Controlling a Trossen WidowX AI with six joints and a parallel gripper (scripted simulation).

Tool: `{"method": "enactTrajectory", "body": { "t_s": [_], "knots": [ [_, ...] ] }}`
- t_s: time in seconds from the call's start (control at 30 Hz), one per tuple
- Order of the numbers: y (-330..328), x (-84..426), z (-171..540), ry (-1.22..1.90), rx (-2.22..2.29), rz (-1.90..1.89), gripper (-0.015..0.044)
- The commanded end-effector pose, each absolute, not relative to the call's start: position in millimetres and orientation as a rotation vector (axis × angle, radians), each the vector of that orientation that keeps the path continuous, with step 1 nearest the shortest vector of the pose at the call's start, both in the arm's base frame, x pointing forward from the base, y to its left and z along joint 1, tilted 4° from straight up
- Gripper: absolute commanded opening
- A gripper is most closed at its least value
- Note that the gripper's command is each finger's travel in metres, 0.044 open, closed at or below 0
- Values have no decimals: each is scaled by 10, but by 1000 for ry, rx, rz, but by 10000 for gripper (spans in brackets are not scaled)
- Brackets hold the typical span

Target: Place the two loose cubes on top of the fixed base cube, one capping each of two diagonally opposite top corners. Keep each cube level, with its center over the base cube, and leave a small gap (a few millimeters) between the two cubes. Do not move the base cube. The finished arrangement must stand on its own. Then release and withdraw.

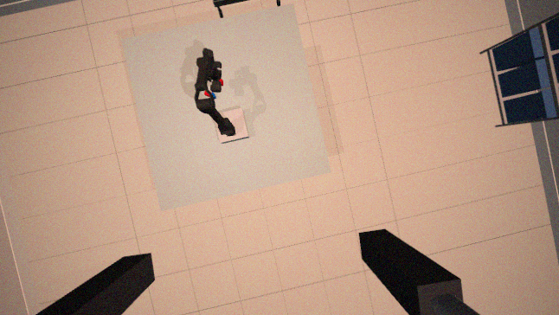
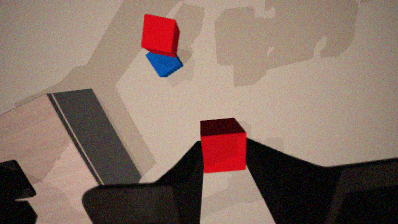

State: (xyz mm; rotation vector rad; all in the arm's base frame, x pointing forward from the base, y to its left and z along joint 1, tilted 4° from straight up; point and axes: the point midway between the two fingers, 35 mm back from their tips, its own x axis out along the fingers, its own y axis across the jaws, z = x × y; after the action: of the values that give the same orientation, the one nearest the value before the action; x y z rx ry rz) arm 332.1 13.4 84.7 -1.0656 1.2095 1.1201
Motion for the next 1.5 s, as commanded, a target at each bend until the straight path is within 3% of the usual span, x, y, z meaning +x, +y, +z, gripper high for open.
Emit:
{"method": "enactTrajectory", "body": {
  "t_s": [0.0,1.03,1.47],
  "knots": [
    [135,3328,916,1202,-1071,1119,105],
    [869,2751,842,1342,-788,866,105],
    [897,2731,553,1346,-781,860,105]
  ]
}}
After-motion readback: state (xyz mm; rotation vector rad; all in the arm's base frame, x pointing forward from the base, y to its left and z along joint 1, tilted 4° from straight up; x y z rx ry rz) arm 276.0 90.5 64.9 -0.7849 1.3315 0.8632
